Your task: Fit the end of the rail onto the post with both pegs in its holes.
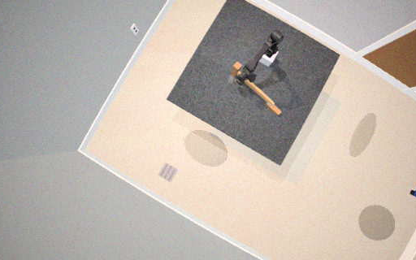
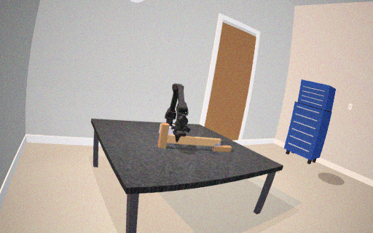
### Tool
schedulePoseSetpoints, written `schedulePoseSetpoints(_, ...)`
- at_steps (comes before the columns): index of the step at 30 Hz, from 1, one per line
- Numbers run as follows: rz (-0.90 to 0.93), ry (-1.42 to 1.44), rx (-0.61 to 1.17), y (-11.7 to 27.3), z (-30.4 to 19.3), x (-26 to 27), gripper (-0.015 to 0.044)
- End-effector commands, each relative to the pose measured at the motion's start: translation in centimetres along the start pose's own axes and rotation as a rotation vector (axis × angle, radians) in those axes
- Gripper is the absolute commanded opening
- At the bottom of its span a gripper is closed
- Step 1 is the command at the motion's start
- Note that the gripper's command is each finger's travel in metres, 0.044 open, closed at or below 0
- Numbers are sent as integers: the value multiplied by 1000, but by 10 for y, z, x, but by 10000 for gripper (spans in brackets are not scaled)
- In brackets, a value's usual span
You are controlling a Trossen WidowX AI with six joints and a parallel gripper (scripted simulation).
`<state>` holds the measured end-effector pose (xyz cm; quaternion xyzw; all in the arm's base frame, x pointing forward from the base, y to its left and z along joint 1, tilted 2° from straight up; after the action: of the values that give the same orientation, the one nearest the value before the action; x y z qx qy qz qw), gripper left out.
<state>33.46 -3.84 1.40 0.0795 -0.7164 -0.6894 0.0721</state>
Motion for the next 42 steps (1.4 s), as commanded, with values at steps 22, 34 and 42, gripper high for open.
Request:
schedulePoseSetpoints(22, -4, 0, 5, 2, -10, 2, 0)
schedulePoseSetpoints(34, -1, 0, 1, 0, -7, 2, 289)
schedulePoseSetpoints(42, -1, 0, 1, 0, -7, 2, 440)
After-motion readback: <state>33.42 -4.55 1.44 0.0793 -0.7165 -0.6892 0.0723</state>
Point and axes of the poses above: the point midway between the two fingers, 35 mm back from their tips, its own y axis back along the fingers, its own x axis across the jaws, z = x × y, the point moved 1 cm from there along y, back along the fingers, and after that the axes turned 15 degrees about y, right-handed, at the moved point
